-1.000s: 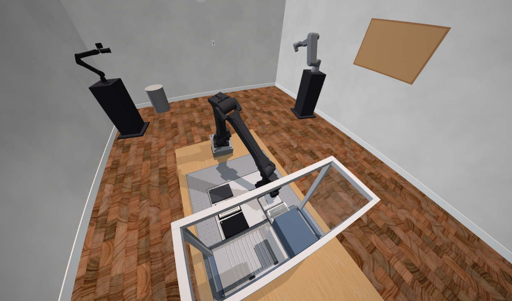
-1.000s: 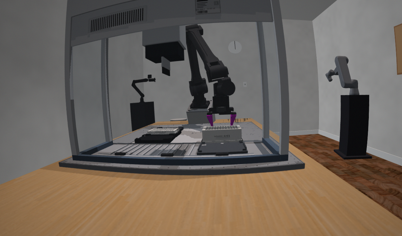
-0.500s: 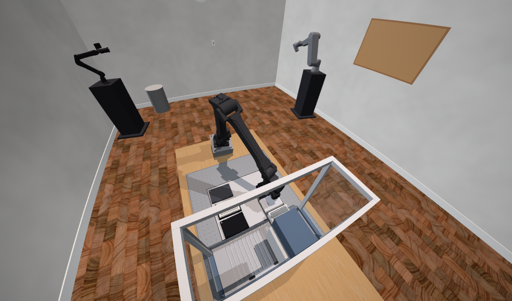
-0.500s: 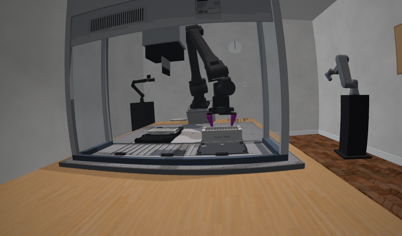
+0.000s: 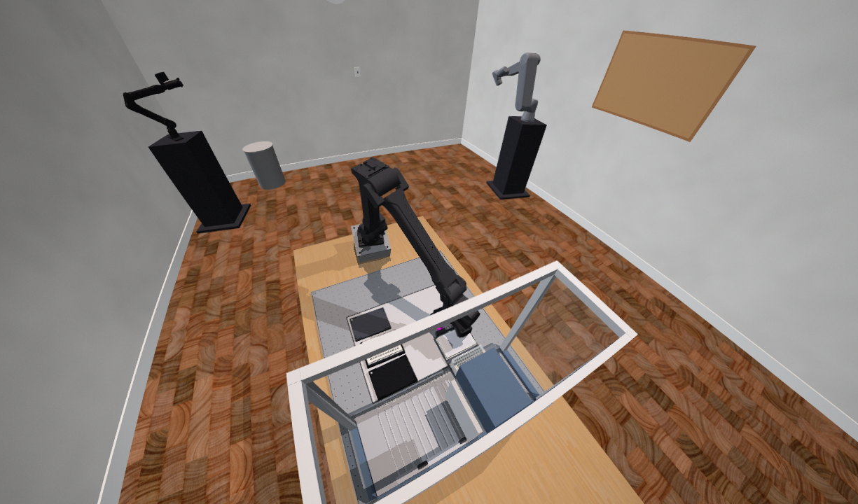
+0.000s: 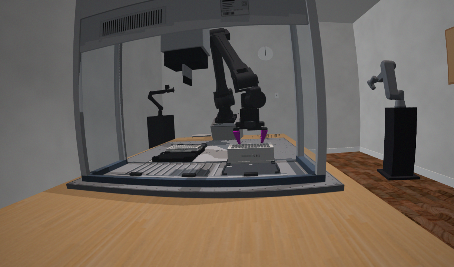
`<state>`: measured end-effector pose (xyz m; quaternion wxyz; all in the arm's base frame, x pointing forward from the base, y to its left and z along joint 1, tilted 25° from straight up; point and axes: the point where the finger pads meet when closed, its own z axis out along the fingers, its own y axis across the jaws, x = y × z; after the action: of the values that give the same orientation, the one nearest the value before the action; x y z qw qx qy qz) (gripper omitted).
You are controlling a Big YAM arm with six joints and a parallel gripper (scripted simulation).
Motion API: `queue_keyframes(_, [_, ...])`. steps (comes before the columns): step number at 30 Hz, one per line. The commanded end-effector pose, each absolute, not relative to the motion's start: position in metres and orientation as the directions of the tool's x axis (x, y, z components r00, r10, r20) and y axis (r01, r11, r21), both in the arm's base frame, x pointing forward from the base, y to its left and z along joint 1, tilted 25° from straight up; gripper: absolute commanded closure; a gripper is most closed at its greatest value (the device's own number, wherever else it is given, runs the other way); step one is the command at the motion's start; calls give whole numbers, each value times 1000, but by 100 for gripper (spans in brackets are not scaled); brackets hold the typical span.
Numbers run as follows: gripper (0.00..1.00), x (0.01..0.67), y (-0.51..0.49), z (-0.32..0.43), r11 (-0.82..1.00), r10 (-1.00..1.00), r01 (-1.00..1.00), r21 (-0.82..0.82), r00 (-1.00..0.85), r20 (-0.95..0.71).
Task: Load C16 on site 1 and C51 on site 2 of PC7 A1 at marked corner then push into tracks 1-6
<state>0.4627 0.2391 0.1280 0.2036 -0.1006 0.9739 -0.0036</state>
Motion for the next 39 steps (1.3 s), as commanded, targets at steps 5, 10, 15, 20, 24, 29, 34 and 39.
queue_keyframes(5, [20, 501, 245, 162, 983, -175, -182, -30, -868, -464])
queue_keyframes(10, [20, 505, 246, 165, 983, -174, -182, -28, -864, -472])
queue_keyframes(15, [20, 510, 247, 167, 983, -174, -182, -28, -864, -472])
queue_keyframes(20, [20, 514, 248, 169, 983, -174, -183, -29, -864, -473])
queue_keyframes(24, [20, 518, 248, 171, 983, -175, -182, -30, -863, -473])
queue_keyframes(29, [20, 521, 249, 173, 983, -175, -183, -30, -863, -473])
queue_keyframes(34, [20, 472, 250, 154, 976, -205, -213, -35, -860, -468])
queue_keyframes(39, [20, 465, 248, 150, 980, -188, -199, -26, -864, -468])
